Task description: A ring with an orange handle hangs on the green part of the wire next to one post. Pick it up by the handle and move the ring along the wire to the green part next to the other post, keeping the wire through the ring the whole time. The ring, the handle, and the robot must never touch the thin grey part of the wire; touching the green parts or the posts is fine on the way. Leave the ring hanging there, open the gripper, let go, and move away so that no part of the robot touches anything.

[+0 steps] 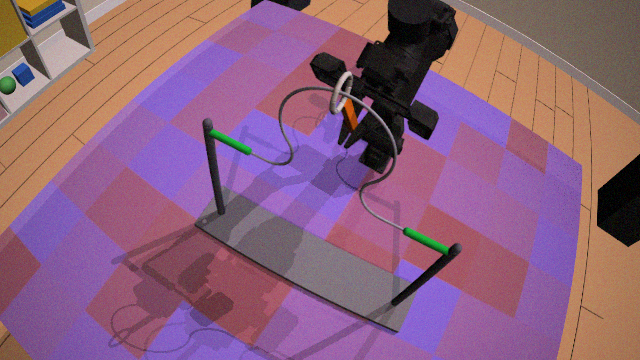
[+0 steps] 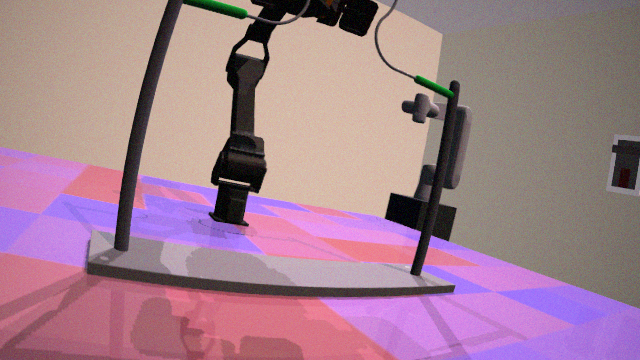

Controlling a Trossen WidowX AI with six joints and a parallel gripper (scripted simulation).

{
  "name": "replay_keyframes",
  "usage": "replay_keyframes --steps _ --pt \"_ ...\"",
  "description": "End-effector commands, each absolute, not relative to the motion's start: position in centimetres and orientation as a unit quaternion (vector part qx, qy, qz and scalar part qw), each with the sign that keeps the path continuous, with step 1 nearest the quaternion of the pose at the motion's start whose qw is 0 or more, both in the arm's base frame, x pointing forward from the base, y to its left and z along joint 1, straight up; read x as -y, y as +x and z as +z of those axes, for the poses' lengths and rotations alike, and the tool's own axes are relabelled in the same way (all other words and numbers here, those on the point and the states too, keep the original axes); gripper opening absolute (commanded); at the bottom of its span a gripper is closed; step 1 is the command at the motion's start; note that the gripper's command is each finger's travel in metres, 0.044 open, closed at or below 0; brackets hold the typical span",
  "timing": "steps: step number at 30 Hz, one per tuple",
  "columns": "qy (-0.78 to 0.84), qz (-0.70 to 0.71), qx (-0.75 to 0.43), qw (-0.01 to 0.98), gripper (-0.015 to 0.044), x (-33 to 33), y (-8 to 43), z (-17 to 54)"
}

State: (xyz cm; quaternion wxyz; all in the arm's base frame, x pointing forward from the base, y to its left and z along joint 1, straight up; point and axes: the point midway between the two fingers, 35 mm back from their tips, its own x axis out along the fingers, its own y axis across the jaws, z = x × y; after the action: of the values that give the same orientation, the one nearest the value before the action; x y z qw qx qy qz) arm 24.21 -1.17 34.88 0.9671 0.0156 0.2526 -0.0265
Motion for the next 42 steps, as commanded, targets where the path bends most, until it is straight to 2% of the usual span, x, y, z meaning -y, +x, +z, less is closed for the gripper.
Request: replay_keyframes --steps 1,42 --pt "-0.011 -0.033 -0.251 0.967 -0.015 1.4 24.2 34.8" --pt "-0.278 -0.106 -0.215 0.93 -0.015 3.4 24.3 35.3"
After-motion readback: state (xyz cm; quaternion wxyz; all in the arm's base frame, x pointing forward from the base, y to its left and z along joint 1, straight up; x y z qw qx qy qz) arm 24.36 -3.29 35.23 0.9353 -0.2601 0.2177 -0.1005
